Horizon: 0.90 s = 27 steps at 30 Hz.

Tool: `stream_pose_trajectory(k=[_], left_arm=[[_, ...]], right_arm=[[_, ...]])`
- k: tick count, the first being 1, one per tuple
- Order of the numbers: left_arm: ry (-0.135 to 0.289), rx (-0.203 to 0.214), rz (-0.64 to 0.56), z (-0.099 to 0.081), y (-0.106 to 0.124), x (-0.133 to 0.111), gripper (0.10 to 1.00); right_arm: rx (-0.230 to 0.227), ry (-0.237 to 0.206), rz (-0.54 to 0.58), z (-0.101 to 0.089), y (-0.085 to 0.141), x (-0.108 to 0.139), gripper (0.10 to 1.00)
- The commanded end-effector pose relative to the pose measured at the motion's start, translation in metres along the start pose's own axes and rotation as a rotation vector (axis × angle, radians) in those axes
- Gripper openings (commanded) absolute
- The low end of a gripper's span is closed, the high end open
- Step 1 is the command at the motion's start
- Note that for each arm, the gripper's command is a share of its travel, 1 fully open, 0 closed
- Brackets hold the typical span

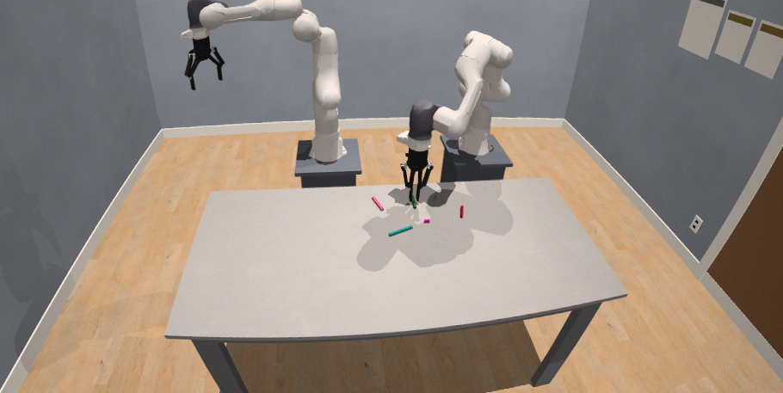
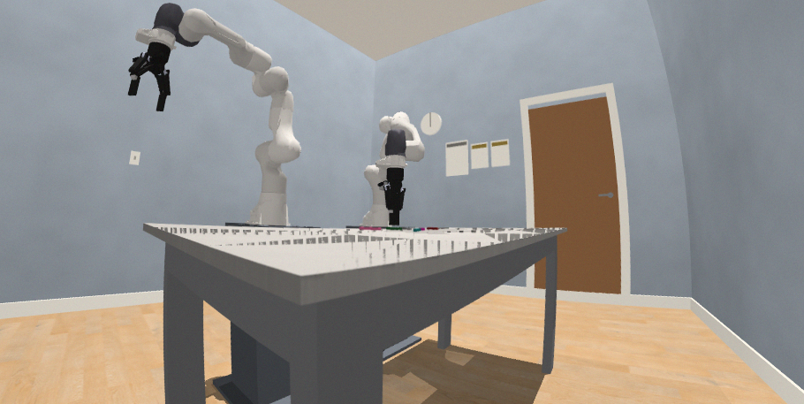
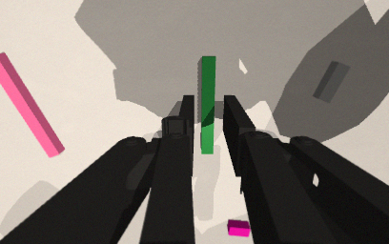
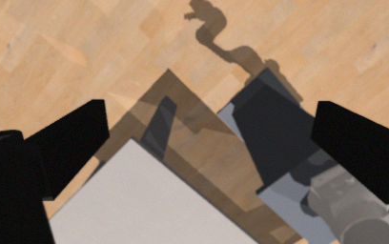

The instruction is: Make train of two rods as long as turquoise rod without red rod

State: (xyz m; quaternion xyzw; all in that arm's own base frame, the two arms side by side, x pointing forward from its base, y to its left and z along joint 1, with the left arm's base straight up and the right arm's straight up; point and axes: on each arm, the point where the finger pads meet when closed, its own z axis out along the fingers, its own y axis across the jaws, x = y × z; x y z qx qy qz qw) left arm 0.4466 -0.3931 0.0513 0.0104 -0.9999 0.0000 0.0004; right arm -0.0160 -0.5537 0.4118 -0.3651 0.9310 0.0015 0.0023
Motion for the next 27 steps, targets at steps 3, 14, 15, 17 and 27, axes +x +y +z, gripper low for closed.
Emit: stream_pose_trajectory(k=[3,14,15,17,27], left_arm=[[-0.001,0.000,-0.001,0.003,0.000,0.000,0.231],[-0.001,0.000,-0.001,0.011,0.000,0.000,0.231],[-0.001,0.000,-0.001,0.012,0.000,0.000,0.231],[-0.001,0.000,-0.001,0.014,0.000,0.000,0.231],[-0.001,0.000,-0.001,0.016,0.000,0.000,0.231]], right_arm=[[0.001,0.005,-0.005,-0.001,0.001,0.002,1.000],[0.001,0.005,-0.005,-0.001,0.001,0.002,1.000],[0.001,0.005,-0.005,-0.001,0.001,0.002,1.000],[0.001,0.005,-0.005,-0.001,0.001,0.002,1.000],[0.001,0.005,-0.005,-0.001,0.001,0.002,1.000]])
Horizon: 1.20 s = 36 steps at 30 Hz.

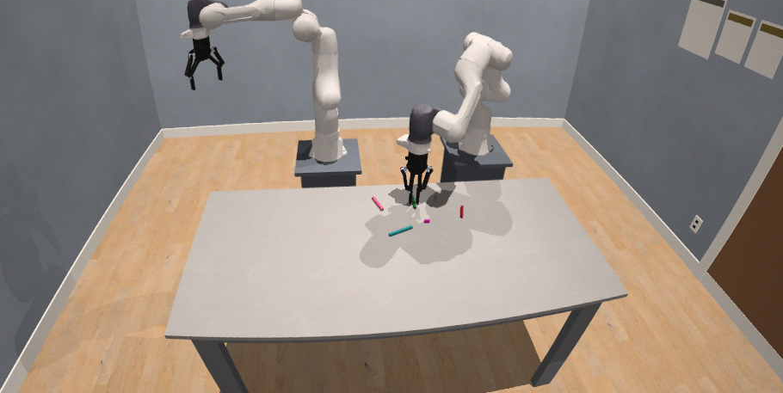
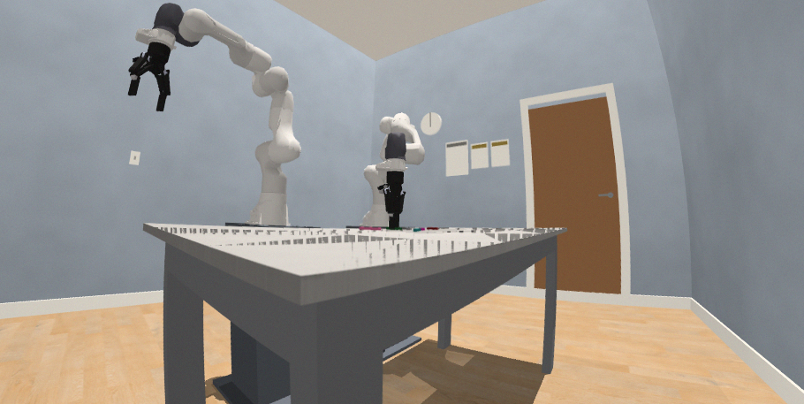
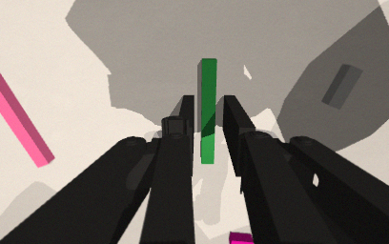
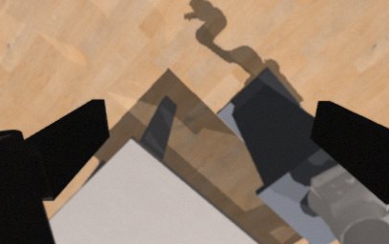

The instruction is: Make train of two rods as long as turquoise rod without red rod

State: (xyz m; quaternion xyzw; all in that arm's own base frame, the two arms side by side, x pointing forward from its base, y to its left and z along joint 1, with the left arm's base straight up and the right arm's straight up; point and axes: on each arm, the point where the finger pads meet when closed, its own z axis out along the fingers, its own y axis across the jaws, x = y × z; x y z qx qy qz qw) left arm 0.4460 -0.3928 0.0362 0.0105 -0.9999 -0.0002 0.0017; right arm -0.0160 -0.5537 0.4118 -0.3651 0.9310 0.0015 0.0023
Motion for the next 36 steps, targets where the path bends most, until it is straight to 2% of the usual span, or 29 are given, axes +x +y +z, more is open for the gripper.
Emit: stream_pose_trajectory(k=[1,33,34,36], left_arm=[[-0.003,0.000,-0.001,0.0009,-0.0004,-0.0005,0.231],[-0.003,0.000,-0.001,0.0009,-0.0004,-0.0005,0.231],[-0.003,0.000,-0.001,0.0009,-0.0004,-0.0005,0.124],[-0.003,0.000,-0.001,0.0009,-0.0004,-0.0005,0.124]], right_arm=[[0.001,0.005,-0.005,-0.0012,0.0010,0.0018,1.000],[0.001,0.005,-0.005,-0.0012,0.0010,0.0018,1.000],[0.001,0.005,-0.005,-0.0012,0.0010,0.0018,1.000],[0.001,0.005,-0.005,-0.0012,0.0010,0.0018,1.000]])
